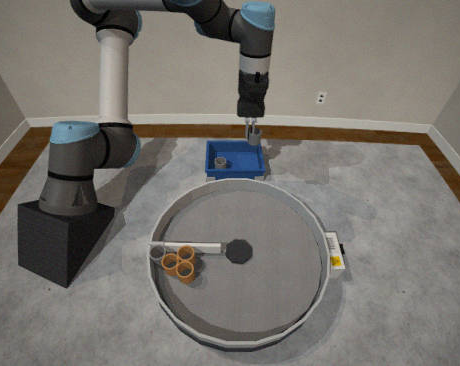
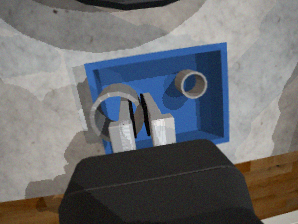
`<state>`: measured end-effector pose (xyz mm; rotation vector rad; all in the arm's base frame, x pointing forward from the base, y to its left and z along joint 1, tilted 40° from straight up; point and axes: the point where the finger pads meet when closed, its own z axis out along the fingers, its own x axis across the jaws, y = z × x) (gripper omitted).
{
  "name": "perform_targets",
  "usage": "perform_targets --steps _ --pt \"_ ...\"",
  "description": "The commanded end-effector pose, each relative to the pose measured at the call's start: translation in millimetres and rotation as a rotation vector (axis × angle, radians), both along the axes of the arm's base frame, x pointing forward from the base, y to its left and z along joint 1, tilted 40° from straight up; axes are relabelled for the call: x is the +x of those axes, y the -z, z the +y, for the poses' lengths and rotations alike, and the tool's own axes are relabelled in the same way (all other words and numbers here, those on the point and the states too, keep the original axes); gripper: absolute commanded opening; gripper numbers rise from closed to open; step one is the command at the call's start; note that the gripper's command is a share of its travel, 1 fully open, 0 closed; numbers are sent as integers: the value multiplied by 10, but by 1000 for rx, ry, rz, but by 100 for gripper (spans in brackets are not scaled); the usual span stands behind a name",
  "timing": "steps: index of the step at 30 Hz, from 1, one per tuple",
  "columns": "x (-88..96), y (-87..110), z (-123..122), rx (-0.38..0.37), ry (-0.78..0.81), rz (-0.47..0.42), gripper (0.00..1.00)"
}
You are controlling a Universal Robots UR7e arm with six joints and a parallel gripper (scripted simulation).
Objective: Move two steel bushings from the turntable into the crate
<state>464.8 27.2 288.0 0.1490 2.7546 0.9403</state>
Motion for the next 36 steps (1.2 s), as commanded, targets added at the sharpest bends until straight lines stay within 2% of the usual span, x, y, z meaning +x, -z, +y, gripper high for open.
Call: perform_targets --steps 1,13,18,30,36 --pt "56 163 125 -1 1 -1 0" --pt "56 163 125 -1 1 -1 0" --pt "120 363 280 0 0 -1 0" --pt "120 363 280 0 0 -1 0" --pt "184 562 435 0 0 0 0"
